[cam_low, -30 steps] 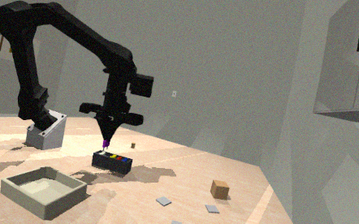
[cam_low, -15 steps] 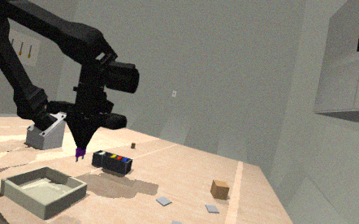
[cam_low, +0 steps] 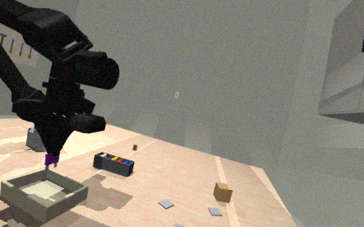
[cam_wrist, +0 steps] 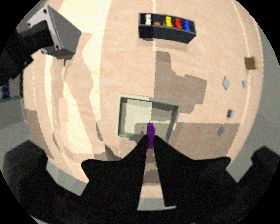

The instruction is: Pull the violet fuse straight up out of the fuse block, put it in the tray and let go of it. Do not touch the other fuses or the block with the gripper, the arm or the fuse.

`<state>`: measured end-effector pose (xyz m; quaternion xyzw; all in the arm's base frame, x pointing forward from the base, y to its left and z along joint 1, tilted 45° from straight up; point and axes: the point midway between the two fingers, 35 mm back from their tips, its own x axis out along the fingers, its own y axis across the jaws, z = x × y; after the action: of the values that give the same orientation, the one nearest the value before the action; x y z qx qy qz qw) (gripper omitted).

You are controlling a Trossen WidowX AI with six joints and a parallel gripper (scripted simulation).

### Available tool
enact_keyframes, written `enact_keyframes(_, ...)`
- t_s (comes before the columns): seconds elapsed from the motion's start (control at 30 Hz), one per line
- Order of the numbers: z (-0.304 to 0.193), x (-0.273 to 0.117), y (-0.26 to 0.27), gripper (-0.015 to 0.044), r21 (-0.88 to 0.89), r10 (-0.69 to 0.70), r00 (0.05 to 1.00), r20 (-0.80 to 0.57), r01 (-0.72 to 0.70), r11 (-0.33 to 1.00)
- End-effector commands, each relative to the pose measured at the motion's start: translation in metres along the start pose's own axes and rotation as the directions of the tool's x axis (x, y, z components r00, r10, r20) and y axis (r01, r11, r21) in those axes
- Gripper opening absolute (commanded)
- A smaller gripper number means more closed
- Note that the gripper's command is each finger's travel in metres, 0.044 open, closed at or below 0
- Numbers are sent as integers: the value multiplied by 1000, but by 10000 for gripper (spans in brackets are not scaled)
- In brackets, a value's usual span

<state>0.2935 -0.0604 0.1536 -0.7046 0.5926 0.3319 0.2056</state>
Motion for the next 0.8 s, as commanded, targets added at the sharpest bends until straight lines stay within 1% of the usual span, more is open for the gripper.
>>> enact_keyframes(0.0, -3, 4, 1, 0, 1, -1, 1000, -5, 1, 1000)
enact_keyframes(0.77, -4, 39, 2, 0, 2, -1, 1000, -7, 1, 1000)
